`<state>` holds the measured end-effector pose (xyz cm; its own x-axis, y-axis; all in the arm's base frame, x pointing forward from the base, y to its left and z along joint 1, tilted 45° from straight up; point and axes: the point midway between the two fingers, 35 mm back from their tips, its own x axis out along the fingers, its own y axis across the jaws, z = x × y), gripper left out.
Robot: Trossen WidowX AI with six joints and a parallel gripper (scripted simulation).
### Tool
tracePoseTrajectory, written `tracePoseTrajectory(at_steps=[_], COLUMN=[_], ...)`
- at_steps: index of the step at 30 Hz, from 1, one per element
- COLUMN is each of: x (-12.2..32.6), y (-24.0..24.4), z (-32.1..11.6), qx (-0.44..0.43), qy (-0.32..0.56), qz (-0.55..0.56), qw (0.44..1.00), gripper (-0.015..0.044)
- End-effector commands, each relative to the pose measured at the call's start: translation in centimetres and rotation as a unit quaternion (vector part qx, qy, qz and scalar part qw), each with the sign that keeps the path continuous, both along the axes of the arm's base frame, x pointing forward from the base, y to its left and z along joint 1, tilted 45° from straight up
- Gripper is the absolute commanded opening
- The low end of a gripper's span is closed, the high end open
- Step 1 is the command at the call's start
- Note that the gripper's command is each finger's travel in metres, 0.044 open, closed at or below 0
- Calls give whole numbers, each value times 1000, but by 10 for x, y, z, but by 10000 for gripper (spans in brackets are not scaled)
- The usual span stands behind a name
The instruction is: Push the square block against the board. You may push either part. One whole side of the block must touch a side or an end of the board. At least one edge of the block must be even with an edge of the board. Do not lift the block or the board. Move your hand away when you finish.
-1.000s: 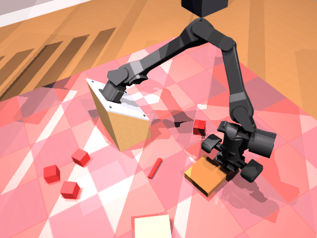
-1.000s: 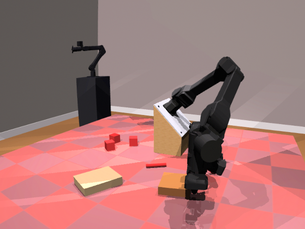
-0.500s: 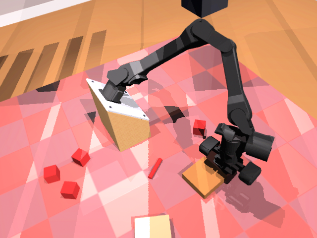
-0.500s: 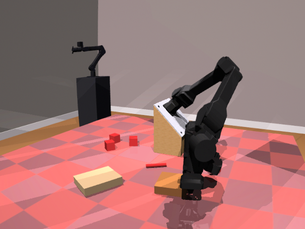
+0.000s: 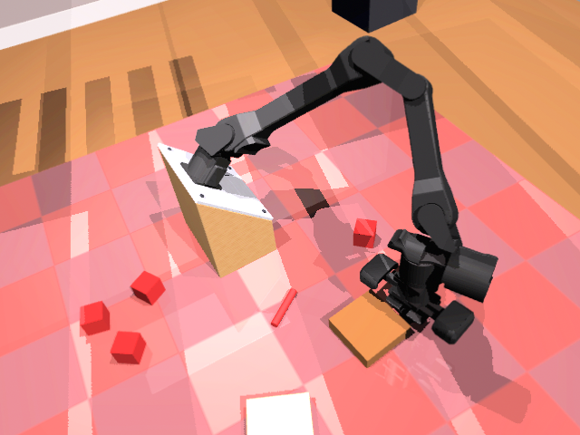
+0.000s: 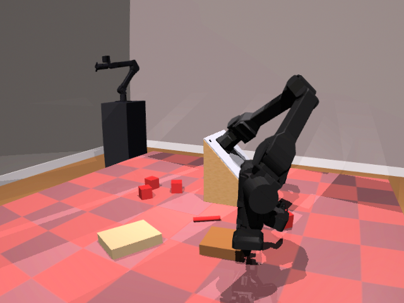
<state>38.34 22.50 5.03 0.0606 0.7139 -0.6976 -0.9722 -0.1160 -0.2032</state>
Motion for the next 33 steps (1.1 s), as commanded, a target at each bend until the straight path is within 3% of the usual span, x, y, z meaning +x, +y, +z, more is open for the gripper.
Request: tracePoseTrajectory(at_steps=[1,33], x=[-1,4], y=[-3,-22], z=[-9,-29], qx=[-4,-5], qy=[5,5], qz=[2,2], qw=[1000,1000], gripper=[0,0])
